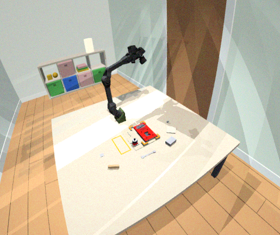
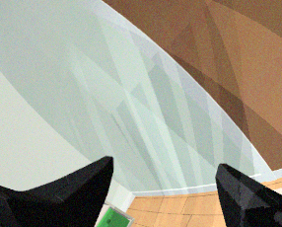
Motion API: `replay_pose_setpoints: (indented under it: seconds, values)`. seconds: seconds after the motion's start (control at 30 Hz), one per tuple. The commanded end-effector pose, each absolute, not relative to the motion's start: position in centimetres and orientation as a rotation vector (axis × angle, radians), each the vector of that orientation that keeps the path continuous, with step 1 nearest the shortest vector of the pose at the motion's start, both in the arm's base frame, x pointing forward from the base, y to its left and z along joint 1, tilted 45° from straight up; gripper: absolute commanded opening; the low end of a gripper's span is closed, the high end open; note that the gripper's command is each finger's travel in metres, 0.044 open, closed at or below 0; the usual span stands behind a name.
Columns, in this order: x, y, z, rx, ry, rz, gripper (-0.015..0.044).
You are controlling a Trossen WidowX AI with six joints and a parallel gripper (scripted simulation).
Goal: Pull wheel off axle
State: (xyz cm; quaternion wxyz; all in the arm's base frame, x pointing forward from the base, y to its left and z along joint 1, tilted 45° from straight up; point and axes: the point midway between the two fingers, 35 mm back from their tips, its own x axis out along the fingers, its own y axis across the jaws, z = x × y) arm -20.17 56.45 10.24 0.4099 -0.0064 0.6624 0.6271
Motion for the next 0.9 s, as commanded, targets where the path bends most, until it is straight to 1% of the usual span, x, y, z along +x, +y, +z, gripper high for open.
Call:
replay_pose_setpoints:
  seconds: [0.0, 0.2, 0.4, 0.67, 0.87]
  values:
    - [-12.9, 57.3, 8.9, 0.071, 1.674, 1.296, 0.0300]
    - [-2.7, 56.5, 6.9, 0.197, 1.652, 0.903, 0.0300]
    - [7.2, 53.3, 5.5, 0.314, 1.589, 0.522, 0.0300]
    - [19.0, 45.9, 4.1, 0.459, 1.452, 0.017, 0.0300]
    - [26.2, 38.2, 3.8, 0.547, 1.307, -0.350, 0.0300]
